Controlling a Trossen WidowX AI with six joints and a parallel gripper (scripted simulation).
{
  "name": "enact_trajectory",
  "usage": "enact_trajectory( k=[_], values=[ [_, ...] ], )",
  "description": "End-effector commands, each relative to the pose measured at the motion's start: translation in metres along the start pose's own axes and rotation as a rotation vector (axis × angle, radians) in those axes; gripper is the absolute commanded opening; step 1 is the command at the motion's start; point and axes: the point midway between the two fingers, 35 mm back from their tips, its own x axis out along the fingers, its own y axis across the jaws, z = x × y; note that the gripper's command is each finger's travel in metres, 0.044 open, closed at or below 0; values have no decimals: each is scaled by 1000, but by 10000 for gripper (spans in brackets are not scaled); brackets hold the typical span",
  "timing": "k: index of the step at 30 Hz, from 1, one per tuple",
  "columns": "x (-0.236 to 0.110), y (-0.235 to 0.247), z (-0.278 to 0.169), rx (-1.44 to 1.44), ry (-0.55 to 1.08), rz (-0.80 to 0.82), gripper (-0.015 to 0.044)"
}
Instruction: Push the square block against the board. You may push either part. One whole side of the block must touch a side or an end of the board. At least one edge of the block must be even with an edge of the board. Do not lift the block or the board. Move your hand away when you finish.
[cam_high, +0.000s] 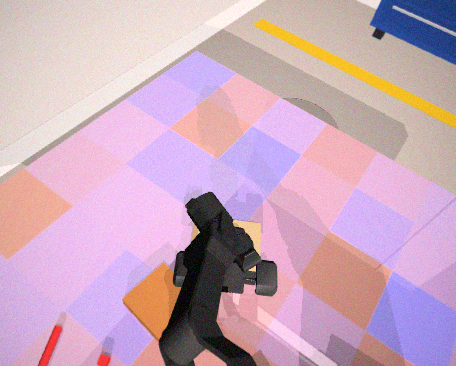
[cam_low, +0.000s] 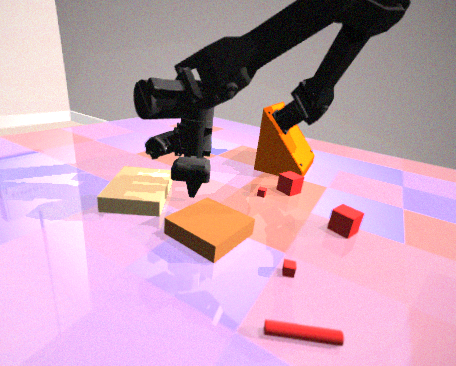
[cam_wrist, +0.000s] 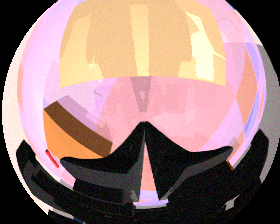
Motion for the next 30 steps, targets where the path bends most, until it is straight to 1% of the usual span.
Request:
enact_trajectory(
  k=[1,3,5,6,10,12,20,27,30],
  values=[
    [2,-1,-6,4,7,0,0],
    [-12,0,0,1,0,-1,0],
    [-42,0,0,3,2,-1,0],
    [-51,0,0,4,3,-1,0],
    [-54,0,0,4,4,-1,0],
    [-55,0,7,4,2,-1,0],
    [-63,-10,93,4,-10,-4,0],
    [-61,-41,160,2,-12,-4,0],
    [-59,-55,179,2,-12,-3,0]
  ],
)
